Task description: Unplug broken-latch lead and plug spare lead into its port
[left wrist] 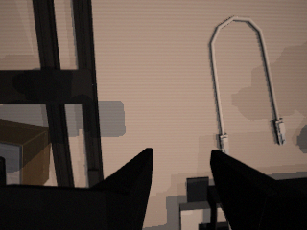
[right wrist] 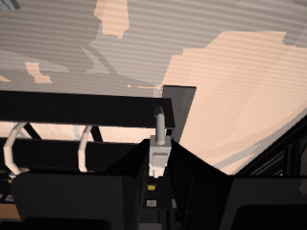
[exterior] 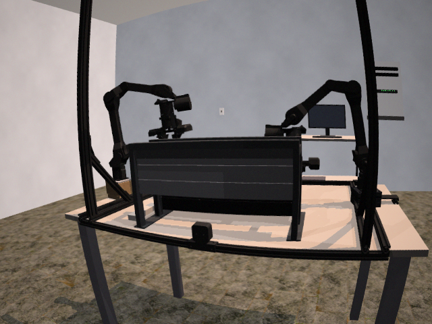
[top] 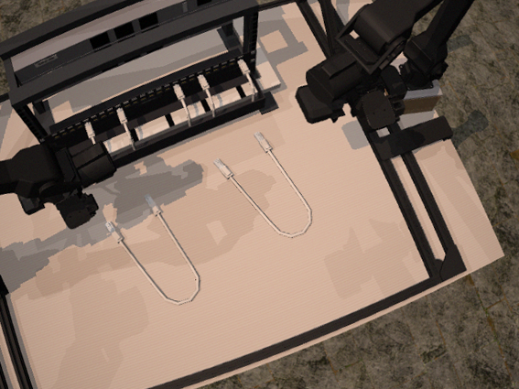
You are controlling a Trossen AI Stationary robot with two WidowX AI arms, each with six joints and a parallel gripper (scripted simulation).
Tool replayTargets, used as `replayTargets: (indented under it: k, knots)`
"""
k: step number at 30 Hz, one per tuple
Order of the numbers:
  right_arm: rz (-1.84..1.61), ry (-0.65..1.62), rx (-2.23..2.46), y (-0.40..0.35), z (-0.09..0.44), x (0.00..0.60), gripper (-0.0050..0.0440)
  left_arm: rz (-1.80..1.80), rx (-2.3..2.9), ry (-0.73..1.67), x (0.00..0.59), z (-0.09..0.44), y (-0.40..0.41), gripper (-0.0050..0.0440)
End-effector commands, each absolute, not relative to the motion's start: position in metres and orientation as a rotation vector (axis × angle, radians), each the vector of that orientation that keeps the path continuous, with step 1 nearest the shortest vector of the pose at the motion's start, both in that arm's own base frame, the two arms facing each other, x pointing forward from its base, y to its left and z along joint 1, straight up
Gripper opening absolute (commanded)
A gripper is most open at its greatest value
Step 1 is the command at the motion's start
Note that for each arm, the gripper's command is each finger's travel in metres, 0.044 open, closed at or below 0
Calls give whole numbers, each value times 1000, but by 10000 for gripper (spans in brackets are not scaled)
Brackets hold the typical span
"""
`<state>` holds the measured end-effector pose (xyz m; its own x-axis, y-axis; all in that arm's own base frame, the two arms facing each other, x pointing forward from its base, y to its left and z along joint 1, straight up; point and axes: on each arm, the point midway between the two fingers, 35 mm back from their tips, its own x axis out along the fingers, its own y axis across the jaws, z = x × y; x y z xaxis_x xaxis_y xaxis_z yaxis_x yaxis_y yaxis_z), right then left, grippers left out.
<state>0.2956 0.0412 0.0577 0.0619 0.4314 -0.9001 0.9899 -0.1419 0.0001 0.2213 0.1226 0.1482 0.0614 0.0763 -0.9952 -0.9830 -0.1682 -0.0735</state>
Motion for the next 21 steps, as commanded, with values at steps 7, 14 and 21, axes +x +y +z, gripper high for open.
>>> replayTargets:
  k: [7, 14, 21]
  knots:
    - [-1045, 1433, 1668, 30, 61, 296, 55, 1315, -1311, 1021, 221, 148, 123, 176]
    - [-1045, 1433, 1668, 30, 61, 296, 55, 1315, -1311, 1021, 221, 148, 123, 176]
    - [-1046, 1439, 1664, 10, 35, 244, 55, 1315, -1311, 1021, 221, 148, 123, 176]
